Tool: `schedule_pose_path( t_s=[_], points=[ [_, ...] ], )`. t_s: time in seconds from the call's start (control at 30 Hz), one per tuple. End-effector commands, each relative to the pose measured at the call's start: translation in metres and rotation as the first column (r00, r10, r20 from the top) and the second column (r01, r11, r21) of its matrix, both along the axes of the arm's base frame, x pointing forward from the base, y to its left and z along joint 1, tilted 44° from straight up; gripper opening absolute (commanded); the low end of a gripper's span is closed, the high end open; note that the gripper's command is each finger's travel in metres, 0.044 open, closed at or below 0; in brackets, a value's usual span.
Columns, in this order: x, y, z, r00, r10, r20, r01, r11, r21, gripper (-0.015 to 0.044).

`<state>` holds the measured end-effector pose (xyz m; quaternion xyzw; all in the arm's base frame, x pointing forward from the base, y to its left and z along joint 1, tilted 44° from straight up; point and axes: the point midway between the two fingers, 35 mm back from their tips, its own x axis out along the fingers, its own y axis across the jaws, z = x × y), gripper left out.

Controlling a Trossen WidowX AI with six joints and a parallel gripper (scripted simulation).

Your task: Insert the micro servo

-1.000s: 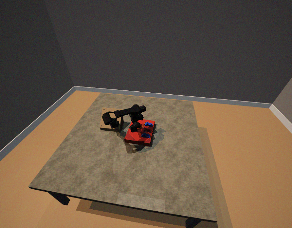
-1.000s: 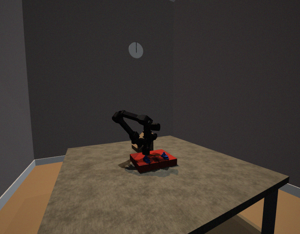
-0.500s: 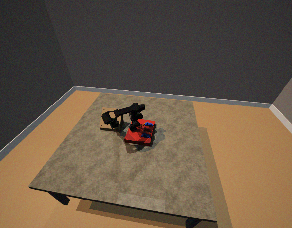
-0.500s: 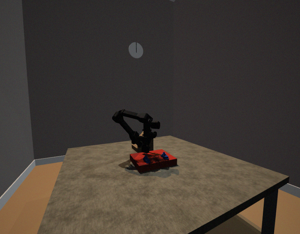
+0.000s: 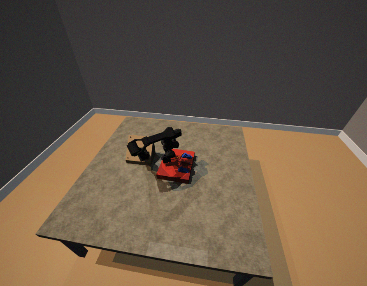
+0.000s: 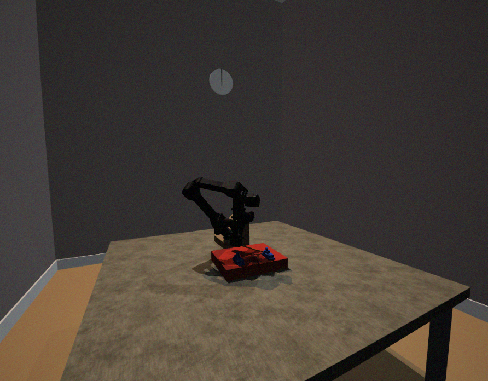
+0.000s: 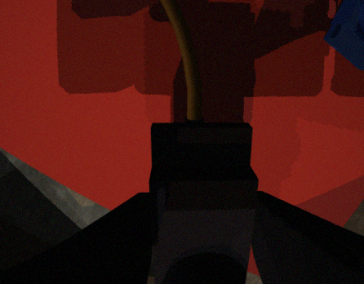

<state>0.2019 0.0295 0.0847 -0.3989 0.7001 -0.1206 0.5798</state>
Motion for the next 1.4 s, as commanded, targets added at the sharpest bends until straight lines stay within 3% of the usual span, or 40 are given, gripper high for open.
schedule_pose_path(
  t_s=[0.0, 0.27, 0.83, 1.37],
  points=[
    [0.002, 0.002, 0.002, 1.0, -0.003, 0.012, 0.003, 1.0, 0.01, 0.0],
    [0.03, 0.005, -0.001, 1.0, -0.003, 0.015, 0.003, 1.0, 0.011, 0.0],
    [0.032, 0.018, -0.013, 1.0, -0.015, 0.026, 0.015, 1.0, 0.012, 0.0],
    [0.032, 0.018, -0.013, 0.875, -0.345, 0.341, 0.342, 0.937, 0.071, 0.0]
  ],
)
